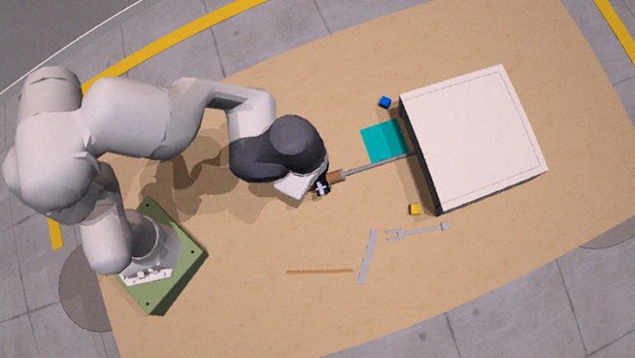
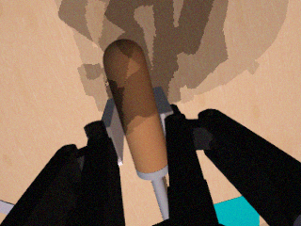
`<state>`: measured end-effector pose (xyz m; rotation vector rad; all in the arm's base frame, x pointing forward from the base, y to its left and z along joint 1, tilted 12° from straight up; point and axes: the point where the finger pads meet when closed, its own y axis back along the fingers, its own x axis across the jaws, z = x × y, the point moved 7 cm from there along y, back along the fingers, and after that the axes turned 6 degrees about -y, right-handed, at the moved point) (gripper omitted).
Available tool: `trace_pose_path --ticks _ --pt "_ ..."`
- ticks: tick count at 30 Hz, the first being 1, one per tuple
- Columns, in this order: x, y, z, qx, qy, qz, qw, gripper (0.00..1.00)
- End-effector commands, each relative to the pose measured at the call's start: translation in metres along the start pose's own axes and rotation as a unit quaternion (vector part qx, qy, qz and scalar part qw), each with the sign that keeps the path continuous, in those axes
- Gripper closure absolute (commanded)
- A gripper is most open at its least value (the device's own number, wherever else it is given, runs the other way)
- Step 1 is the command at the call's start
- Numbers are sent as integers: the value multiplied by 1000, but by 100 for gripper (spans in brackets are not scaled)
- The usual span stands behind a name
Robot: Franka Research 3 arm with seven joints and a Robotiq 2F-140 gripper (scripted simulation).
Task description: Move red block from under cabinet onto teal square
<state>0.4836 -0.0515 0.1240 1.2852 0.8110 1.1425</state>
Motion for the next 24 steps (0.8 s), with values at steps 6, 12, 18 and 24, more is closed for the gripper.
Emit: trace_pose_path --ticks 6,12,18,24 --pt "-2 0 -21 -4 6 1 1000 100" --pt "-3 0 -30 -4 6 1 1000 100" --pt "-4 0 -42 -4 6 1 1000 100" --pt "-5 0 -51 -4 6 1 1000 100"
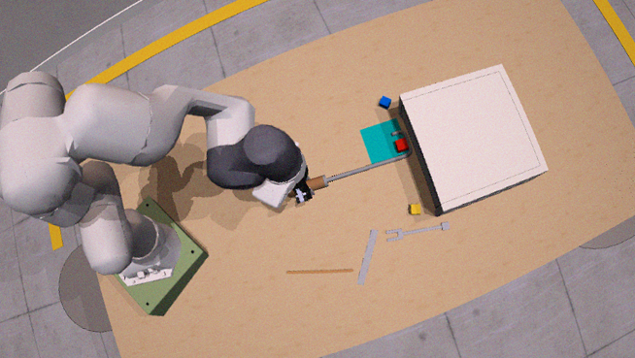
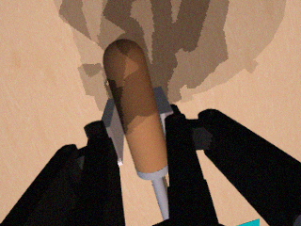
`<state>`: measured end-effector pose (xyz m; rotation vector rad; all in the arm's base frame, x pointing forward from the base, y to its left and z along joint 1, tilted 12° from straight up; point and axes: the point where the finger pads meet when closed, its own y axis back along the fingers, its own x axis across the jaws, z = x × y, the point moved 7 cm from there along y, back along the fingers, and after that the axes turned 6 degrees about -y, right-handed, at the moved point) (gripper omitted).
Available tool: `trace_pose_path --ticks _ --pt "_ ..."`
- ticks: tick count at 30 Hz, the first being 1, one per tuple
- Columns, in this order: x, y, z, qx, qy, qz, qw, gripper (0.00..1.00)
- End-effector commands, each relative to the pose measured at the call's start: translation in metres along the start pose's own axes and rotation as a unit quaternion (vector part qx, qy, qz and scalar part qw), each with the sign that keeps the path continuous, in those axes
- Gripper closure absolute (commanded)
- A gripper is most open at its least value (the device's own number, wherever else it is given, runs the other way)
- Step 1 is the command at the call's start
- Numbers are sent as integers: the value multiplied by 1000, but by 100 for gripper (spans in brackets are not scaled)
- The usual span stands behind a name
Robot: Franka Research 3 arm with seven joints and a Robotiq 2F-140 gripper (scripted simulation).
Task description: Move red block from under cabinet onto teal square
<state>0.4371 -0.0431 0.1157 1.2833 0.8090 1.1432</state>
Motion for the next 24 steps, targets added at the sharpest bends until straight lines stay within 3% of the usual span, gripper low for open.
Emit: trace_pose_path --ticks 1,24 --pt "1 0 -3 -2 6 1 1000 100" --pt "-1 0 -15 -2 7 1 1000 100"
